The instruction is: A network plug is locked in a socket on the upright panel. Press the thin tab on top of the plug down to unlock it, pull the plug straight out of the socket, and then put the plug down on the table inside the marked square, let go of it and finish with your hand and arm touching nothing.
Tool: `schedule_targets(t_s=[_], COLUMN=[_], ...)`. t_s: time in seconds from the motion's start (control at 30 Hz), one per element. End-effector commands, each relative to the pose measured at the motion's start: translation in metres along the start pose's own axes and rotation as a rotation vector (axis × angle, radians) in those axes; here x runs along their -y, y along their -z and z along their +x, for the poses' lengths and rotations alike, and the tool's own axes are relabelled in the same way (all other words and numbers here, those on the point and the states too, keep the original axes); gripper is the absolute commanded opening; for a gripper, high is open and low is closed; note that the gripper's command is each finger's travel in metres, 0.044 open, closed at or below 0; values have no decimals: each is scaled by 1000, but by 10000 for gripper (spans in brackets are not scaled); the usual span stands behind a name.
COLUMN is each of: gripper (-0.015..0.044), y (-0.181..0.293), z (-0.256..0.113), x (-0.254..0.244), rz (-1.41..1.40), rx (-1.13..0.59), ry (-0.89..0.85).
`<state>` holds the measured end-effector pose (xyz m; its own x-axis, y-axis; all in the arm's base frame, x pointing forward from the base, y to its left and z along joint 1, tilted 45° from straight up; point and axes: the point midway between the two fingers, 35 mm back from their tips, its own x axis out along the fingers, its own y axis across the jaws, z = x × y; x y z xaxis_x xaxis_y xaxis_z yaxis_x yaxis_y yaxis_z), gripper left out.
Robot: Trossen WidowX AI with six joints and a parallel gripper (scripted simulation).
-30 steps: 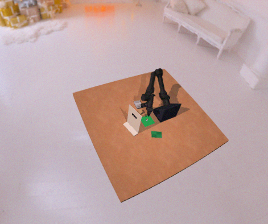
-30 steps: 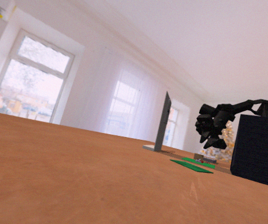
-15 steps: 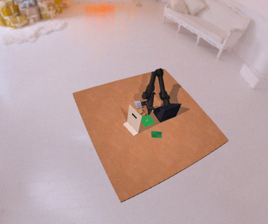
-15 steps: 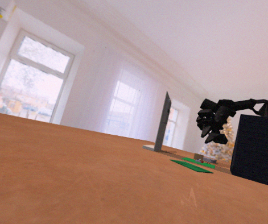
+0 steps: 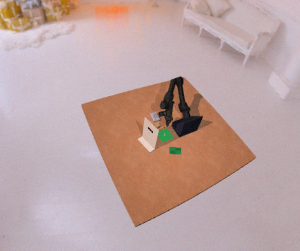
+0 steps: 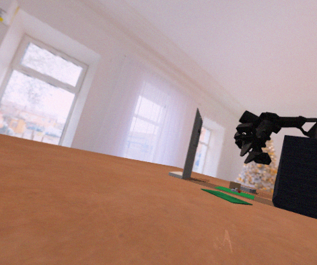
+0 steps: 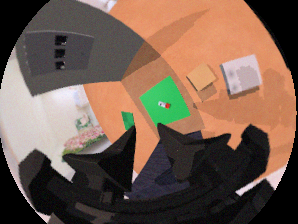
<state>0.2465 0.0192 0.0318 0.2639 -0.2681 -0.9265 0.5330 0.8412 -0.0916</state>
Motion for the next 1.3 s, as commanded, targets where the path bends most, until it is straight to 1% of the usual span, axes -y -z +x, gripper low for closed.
schedule_targets(t_s=[0.0, 1.13, 1.27], gripper=[156, 156, 261], y=[0, 1, 1], z=[0, -90, -90], x=[0, -62, -62], rz=[0, 4, 4], rx=[0, 3, 3], ry=[0, -2, -2])
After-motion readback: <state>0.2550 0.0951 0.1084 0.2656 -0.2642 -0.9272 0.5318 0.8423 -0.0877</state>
